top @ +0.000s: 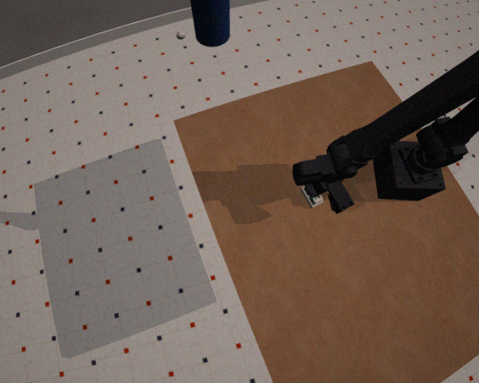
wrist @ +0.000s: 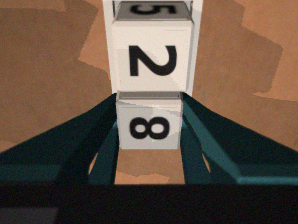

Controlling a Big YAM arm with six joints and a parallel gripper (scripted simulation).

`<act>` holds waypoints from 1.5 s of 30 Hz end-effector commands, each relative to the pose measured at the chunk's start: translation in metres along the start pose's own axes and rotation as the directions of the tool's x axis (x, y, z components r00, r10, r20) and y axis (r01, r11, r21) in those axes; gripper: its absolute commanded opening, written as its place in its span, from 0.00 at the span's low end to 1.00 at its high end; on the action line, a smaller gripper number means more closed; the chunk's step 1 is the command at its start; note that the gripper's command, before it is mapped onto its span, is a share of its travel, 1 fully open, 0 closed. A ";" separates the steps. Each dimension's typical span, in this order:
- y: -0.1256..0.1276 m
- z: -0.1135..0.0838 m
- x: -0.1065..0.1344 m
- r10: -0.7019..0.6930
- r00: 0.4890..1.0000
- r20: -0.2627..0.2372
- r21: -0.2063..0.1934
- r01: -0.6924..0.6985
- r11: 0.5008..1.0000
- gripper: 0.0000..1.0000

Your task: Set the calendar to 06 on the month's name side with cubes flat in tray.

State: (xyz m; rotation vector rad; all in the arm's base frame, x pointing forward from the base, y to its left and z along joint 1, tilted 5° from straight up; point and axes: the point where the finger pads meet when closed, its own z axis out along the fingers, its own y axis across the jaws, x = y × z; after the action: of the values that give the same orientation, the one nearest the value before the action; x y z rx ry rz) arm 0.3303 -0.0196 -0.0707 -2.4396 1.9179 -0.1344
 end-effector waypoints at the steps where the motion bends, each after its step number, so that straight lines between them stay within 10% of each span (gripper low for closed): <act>1: -0.019 0.000 0.010 0.000 1.000 -0.007 0.033 0.000 0.999 0.26; 45: -0.019 0.000 0.010 0.000 1.000 -0.007 0.034 0.000 0.999 0.34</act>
State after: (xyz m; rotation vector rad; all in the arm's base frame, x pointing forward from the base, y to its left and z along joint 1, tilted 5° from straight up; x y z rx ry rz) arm 0.3304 -0.0196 -0.0708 -2.4396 1.9176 -0.1348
